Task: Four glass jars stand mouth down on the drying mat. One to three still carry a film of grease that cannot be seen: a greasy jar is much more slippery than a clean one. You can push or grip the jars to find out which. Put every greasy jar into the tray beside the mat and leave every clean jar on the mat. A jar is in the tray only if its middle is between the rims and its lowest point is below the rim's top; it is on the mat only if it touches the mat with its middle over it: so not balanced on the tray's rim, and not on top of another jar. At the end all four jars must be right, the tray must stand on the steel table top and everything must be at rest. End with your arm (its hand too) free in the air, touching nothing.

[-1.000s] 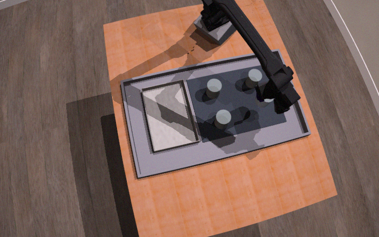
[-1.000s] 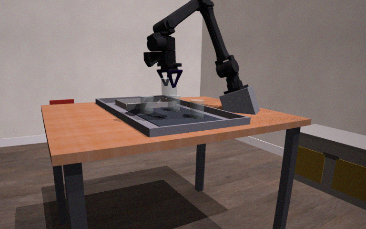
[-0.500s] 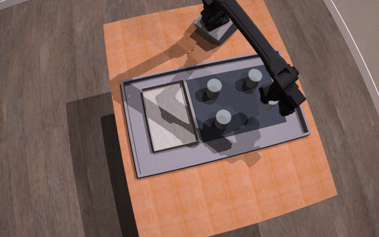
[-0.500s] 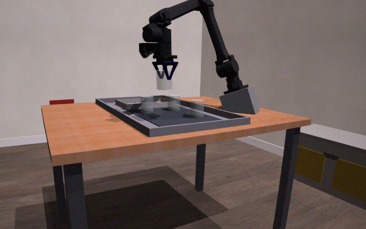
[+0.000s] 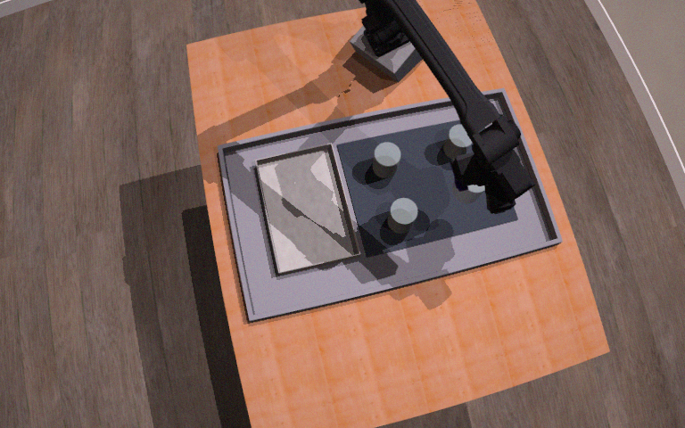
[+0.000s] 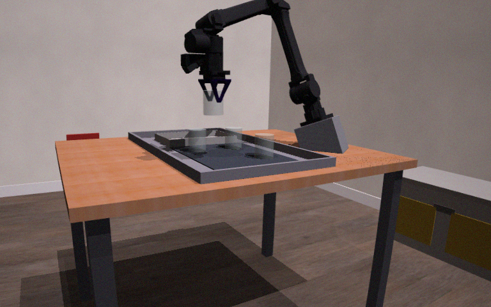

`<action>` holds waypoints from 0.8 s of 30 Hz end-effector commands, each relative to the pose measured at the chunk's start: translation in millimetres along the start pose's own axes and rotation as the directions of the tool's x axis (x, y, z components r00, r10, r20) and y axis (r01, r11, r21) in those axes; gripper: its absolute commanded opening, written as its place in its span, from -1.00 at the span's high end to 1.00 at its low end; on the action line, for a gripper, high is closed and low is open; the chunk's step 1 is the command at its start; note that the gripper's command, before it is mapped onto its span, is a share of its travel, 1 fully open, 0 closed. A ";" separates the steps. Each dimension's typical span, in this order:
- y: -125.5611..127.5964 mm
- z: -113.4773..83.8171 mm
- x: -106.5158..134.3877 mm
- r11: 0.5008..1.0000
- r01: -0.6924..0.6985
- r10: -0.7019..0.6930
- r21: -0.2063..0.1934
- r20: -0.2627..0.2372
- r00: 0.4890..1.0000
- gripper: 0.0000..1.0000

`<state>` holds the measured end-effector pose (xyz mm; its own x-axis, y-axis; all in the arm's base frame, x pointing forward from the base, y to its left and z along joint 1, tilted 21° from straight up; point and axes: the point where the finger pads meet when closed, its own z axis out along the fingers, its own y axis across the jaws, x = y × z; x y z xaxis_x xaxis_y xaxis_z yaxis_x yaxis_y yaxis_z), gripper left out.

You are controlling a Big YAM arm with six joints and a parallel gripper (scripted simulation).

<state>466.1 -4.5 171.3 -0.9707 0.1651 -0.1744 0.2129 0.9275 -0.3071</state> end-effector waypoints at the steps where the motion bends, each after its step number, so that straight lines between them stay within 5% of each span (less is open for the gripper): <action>1: -14.5 -13.5 -0.9 1.000 0.007 -0.006 -0.012 0.033 0.999 1.00; 24: -83.0 -12.2 13.3 1.000 0.007 -0.006 -0.012 0.033 0.999 1.00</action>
<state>435.4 -66.6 185.9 -0.9730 0.1670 -0.1596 0.2095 0.9292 -0.3044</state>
